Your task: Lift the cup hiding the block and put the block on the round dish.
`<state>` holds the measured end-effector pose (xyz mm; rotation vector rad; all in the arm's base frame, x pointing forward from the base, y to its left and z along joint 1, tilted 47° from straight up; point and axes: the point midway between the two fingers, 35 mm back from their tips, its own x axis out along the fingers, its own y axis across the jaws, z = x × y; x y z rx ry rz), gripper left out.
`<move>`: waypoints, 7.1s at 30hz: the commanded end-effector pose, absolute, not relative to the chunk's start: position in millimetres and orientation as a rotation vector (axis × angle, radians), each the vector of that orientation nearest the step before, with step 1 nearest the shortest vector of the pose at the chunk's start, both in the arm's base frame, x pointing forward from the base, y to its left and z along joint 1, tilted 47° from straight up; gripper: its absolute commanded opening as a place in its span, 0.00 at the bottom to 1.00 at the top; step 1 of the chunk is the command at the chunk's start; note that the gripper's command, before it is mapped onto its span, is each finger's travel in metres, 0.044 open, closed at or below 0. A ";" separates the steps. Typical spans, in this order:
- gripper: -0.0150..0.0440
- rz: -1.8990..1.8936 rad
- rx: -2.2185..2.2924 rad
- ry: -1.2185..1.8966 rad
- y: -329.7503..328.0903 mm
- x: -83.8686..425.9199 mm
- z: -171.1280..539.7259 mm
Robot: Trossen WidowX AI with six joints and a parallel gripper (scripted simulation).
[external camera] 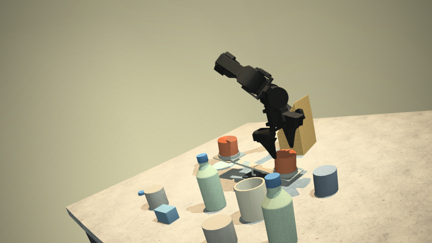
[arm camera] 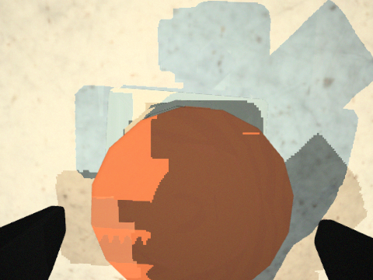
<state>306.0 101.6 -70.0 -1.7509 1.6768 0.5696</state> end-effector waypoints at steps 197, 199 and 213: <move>0.25 0.574 -1.763 1.692 156.7 296.9 -15.6; 0.25 0.574 -1.763 1.692 156.7 296.9 -15.6; 0.25 0.578 -1.757 1.680 170.0 269.4 -93.2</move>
